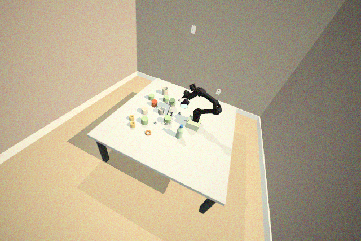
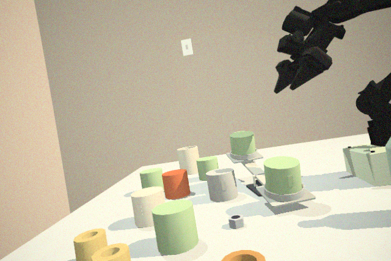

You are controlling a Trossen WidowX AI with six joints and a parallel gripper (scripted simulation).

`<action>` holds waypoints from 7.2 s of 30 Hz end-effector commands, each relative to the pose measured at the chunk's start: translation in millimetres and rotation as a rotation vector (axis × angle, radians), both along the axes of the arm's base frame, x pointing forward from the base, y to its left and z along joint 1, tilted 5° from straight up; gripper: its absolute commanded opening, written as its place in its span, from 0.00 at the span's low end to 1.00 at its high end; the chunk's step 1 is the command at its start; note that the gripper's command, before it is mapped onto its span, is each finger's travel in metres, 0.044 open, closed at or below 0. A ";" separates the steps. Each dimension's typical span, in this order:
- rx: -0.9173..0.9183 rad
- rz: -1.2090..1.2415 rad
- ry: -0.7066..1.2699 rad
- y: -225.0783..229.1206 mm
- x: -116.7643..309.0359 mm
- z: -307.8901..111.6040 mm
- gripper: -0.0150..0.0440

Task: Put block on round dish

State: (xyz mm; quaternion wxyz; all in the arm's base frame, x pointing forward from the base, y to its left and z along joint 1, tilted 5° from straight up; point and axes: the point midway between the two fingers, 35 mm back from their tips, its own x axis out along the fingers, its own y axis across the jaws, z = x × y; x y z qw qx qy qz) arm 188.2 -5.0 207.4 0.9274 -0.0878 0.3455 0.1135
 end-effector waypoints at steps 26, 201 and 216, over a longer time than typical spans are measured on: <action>0.462 -0.524 0.492 44.5 51.8 -26.4 1.00; 0.566 -1.493 0.680 162.9 90.7 -85.4 0.25; 0.565 -1.493 0.680 162.1 86.7 -66.2 0.25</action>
